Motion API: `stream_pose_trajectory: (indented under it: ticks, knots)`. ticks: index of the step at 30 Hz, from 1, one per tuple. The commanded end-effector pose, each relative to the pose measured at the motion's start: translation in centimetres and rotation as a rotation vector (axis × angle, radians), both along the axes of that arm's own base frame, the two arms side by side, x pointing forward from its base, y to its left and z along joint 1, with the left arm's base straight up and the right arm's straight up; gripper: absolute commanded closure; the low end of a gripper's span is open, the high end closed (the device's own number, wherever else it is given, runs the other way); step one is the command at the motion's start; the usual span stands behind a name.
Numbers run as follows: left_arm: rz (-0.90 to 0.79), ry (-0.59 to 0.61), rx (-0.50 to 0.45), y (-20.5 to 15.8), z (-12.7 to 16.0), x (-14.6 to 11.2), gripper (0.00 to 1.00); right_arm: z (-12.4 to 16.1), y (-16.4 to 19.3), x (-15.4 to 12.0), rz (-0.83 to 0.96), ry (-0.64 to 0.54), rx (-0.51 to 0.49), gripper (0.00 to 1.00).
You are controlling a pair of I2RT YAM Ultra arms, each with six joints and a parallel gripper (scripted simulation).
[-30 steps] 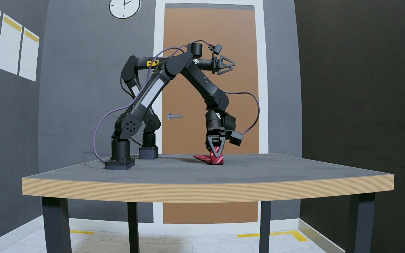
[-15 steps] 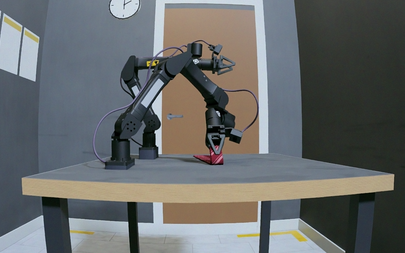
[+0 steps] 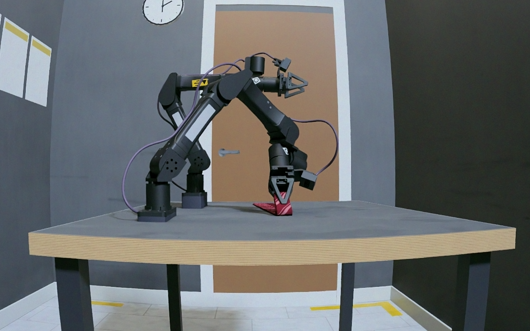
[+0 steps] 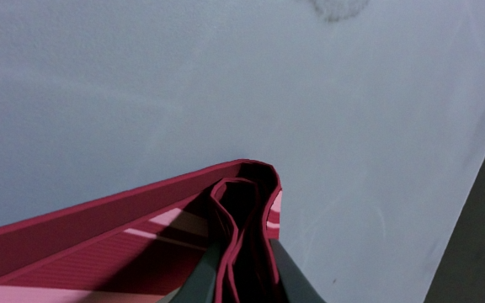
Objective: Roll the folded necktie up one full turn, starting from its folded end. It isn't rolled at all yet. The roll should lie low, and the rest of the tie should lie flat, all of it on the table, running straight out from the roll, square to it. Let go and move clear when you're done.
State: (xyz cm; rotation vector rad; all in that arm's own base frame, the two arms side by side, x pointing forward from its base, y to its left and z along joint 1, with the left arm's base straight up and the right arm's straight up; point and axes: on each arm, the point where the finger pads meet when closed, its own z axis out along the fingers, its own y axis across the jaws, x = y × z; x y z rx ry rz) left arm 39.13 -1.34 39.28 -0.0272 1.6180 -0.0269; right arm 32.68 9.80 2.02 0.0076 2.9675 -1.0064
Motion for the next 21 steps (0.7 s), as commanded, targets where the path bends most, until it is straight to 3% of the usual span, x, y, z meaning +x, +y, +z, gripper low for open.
stream_pose_trajectory:
  ticks: [1, 21]
  knots:
    - [-0.009, -0.048, -0.012, -0.04, 2.1, -0.11, 0.0, 0.42, 0.68, 0.46, 0.003, -0.02, 0.002, 0.83]
    - [-0.009, -0.048, -0.012, -0.04, 2.1, -0.11, 0.0, -0.4, 1.25, 0.45, 0.003, -0.02, 0.002, 0.83]
